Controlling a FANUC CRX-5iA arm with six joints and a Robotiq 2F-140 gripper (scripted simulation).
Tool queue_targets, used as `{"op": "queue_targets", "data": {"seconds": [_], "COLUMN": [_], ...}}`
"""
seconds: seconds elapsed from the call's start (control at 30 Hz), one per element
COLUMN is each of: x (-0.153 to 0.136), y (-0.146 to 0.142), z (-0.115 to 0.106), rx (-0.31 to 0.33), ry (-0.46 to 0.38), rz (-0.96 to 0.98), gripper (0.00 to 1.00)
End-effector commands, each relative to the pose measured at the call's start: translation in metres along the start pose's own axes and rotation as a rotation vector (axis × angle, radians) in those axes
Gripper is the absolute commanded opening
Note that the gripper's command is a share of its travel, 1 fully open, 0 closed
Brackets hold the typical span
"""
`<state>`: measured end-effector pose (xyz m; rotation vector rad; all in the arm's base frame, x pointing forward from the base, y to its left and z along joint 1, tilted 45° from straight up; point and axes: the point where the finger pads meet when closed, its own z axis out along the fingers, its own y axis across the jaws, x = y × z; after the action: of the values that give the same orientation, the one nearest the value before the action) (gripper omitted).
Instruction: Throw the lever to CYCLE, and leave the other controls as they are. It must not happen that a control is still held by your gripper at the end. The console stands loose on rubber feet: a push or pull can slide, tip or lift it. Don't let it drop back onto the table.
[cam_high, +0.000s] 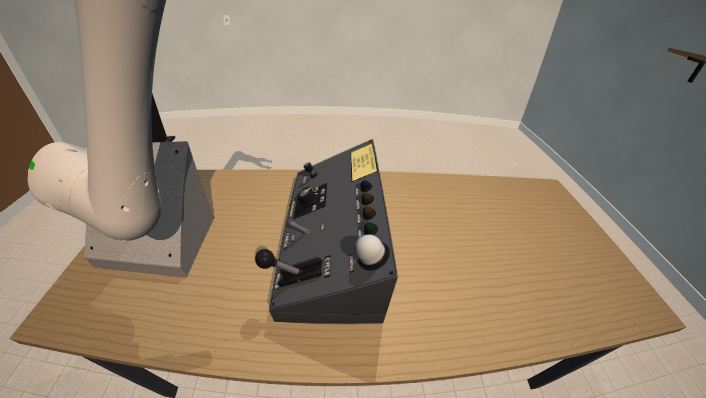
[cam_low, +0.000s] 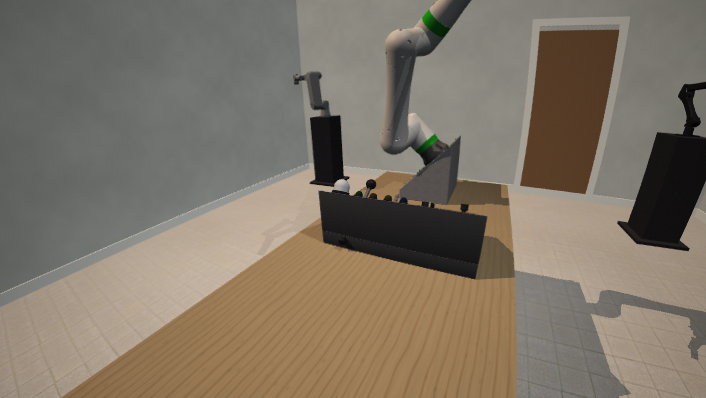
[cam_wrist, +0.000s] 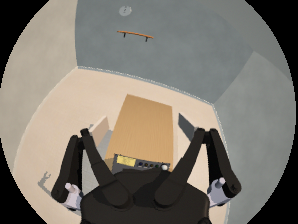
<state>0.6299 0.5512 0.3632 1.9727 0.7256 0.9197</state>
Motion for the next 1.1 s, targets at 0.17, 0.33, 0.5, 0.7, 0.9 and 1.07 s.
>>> {"op": "queue_targets", "data": {"seconds": [0.17, 0.33, 0.5, 0.7, 0.9, 1.07], "x": [-0.001, -0.024, -0.024, -0.024, -0.055, -0.055], "y": [0.002, 0.028, 0.028, 0.028, 0.052, 0.052], "z": [0.0, 0.011, 0.011, 0.011, 0.022, 0.022], "rx": [0.0, -0.019, -0.019, -0.019, -0.034, -0.034], "ry": [0.011, -0.011, -0.011, -0.011, -0.036, -0.036], "rz": [0.001, 0.006, 0.006, 0.006, 0.013, 0.013], "gripper": [1.0, 1.0, 1.0, 1.0, 1.0, 1.0]}}
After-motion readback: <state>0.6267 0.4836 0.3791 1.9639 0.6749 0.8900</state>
